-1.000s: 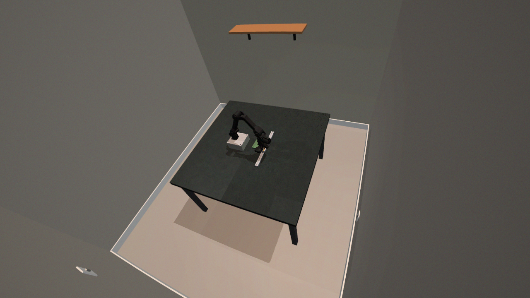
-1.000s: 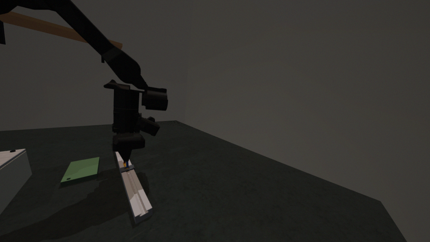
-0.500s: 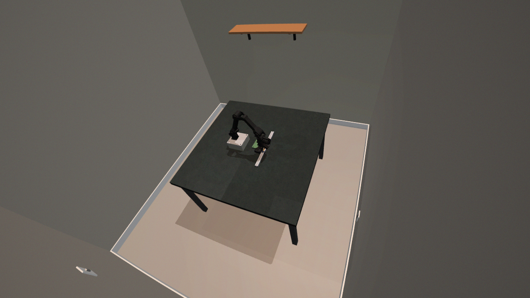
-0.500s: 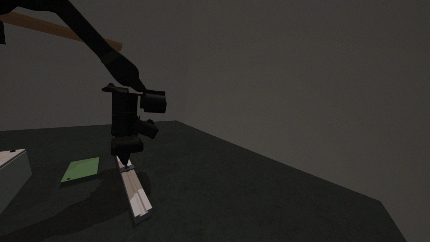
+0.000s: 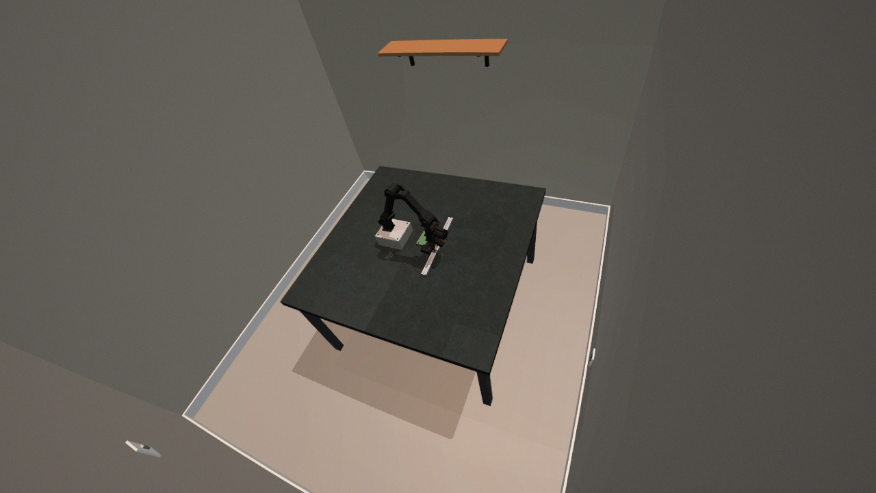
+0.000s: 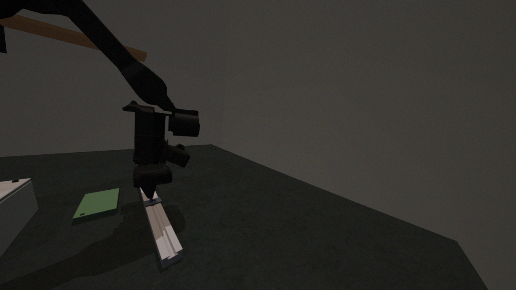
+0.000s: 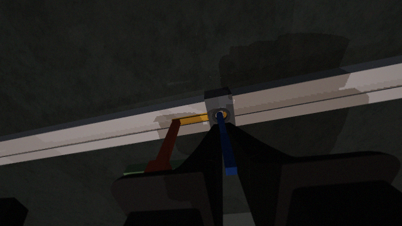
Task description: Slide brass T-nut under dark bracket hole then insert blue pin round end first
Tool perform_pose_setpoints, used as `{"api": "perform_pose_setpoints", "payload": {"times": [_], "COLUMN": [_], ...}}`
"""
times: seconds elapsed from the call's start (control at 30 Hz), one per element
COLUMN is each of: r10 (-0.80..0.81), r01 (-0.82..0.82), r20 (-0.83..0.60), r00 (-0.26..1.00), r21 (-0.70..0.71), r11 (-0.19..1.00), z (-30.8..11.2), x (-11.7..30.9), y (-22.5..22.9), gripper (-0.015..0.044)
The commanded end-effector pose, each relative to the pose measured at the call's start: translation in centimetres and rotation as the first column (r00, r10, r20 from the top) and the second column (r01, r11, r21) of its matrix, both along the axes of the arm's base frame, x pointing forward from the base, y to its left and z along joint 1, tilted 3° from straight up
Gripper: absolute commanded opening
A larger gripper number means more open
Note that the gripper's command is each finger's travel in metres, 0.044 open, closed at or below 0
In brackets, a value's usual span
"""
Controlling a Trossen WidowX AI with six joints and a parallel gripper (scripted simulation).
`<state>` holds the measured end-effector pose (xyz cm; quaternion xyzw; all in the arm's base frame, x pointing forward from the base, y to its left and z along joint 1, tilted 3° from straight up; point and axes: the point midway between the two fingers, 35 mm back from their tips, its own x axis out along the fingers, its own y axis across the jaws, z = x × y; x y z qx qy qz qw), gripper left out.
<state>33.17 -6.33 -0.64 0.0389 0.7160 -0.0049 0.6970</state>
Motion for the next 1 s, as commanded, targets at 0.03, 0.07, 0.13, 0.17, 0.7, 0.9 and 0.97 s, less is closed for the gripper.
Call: {"api": "perform_pose_setpoints", "payload": {"times": [0.03, 0.07, 0.13, 0.17, 0.7, 0.9, 0.97], "r10": [0.0, 0.0, 0.0, 0.0, 0.001, 0.002, 0.002], "r01": [0.0, 0.0, 0.0, 0.0, -0.001, -0.002, -0.002], "r20": [0.001, 0.0, -0.002, -0.004, -0.051, -0.068, -0.074], "r00": [1.0, 1.0, 1.0, 1.0, 0.999, 0.998, 0.997], "r21": [0.0, 0.0, 0.0, 0.0, 0.001, 0.002, 0.002], "r11": [1.0, 1.0, 1.0, 1.0, 1.0, 1.0, 1.0], "z": [0.01, 0.01, 0.01, 0.01, 0.0, -0.01, -0.01], "x": [0.01, 0.01, 0.03, 0.04, 0.32, 0.41, 0.44], "y": [0.0, 0.0, 0.0, 0.0, -0.02, -0.02, -0.02], "gripper": [-0.015, -0.015, -0.015, -0.015, -0.015, -0.015, -0.015]}}
